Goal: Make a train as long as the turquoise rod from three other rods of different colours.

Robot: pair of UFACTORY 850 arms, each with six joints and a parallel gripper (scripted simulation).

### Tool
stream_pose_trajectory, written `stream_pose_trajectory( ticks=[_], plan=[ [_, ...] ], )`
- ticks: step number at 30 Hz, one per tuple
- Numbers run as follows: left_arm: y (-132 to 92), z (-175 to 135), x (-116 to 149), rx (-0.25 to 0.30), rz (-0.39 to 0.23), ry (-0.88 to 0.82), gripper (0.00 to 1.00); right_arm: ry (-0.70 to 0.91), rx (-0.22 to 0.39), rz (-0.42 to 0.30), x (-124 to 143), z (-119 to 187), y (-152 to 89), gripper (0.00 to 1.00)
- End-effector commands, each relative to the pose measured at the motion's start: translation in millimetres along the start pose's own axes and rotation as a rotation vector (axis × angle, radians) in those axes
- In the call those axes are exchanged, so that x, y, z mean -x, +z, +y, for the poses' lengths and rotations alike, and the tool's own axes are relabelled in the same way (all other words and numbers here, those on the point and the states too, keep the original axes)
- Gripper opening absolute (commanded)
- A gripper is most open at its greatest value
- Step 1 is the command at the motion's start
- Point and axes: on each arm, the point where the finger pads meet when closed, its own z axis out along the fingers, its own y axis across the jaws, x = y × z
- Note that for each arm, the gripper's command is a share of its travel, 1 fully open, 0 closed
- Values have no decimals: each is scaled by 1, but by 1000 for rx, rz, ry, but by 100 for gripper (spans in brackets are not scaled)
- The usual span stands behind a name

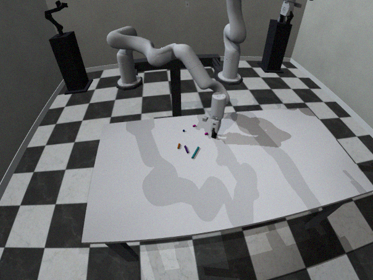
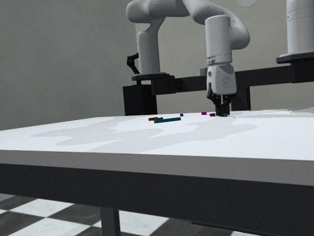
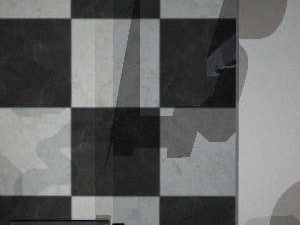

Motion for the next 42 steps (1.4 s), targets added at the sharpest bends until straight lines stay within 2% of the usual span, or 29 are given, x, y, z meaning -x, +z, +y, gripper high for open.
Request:
stream_pose_trajectory(
  ticks=[1,24,25,42],
  plan=[
    [-1,0,0,0,2,0,100,0,0,-3,1,0,-2,26],
    [-1,0,0,0,2,0,100,0,0,-3,1,0,-2,26],
    [-1,0,0,0,2,0,100,0,0,-3,1,0,-2,6],
    [-1,0,0,0,2,0,100,0,0,-3,1,0,-2,6]
  ],
)
